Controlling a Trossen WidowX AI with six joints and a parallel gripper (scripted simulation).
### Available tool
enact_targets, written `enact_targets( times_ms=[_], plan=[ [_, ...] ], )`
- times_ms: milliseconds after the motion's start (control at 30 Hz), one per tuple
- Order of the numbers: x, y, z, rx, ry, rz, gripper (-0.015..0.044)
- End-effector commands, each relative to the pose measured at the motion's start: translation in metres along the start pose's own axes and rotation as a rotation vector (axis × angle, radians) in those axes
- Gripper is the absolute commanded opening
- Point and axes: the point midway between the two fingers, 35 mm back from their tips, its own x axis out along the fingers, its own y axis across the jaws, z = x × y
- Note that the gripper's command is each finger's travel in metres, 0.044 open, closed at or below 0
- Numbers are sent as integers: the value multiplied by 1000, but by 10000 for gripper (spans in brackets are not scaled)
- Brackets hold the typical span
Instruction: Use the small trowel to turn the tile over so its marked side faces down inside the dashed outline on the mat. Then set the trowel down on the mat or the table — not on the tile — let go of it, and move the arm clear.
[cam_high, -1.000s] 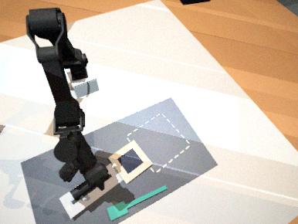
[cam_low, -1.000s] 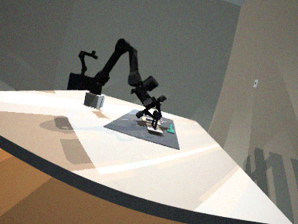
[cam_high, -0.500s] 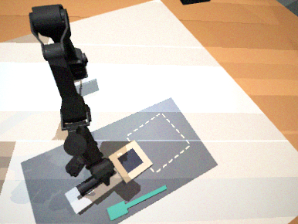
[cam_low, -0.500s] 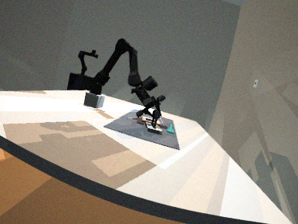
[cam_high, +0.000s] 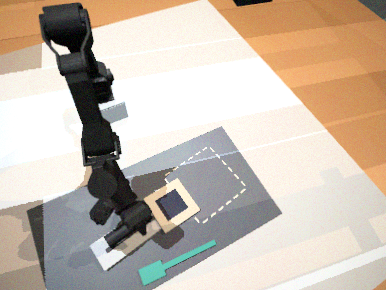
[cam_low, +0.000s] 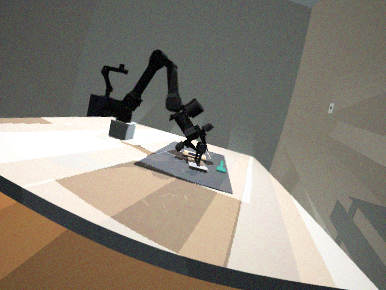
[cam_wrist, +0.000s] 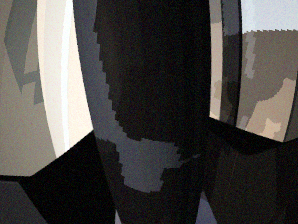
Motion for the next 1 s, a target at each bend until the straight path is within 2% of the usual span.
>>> enact_targets(
  times_ms=[0,567,967],
  plan=[
    [-6,13,2,40,44,19,0],
    [-29,40,-15,51,53,20,0],
    [-44,57,-52,53,55,20,0]
  ],
)
